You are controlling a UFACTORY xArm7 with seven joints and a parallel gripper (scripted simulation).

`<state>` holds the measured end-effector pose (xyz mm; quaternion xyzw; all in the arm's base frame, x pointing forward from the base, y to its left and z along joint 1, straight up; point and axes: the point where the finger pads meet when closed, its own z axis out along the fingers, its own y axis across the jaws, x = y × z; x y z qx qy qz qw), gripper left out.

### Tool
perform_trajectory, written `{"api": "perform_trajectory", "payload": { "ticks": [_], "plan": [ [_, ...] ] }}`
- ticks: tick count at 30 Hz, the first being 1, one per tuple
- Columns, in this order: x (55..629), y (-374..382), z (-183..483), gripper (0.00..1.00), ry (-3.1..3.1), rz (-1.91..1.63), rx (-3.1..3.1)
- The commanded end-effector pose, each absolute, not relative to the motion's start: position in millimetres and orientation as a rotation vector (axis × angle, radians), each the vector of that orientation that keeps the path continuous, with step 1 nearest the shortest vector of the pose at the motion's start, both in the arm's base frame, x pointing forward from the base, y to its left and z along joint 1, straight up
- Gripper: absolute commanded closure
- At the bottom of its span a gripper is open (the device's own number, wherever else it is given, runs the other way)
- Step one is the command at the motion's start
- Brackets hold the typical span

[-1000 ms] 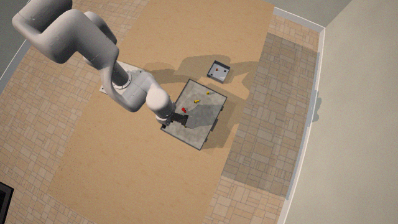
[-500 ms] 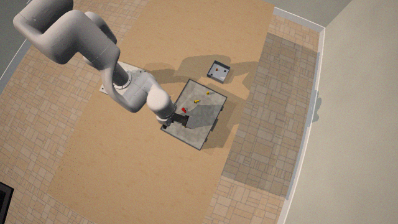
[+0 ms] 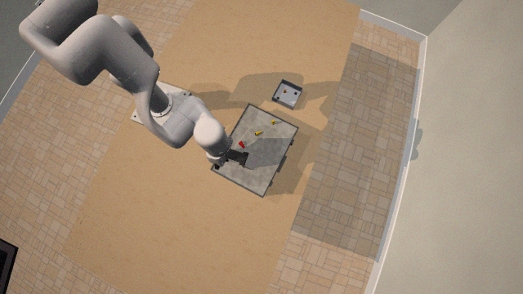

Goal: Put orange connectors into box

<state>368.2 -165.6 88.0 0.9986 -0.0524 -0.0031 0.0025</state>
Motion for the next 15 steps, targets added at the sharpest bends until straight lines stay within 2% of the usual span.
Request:
{"api": "perform_trajectory", "payload": {
  "ticks": [1,13,14,15],
  "plan": [
    [369.3,-166.0,81.1,0.74,-0.164,-0.006,3.132],
    [369.3,-166.1,77.4,0.74,-0.164,-0.006,3.132],
    [369.3,-166.1,77.4,0.98,-0.164,-0.006,3.132],
    [369.3,-166.1,77.4,0.98,-0.164,-0.006,3.132]
  ]
}}
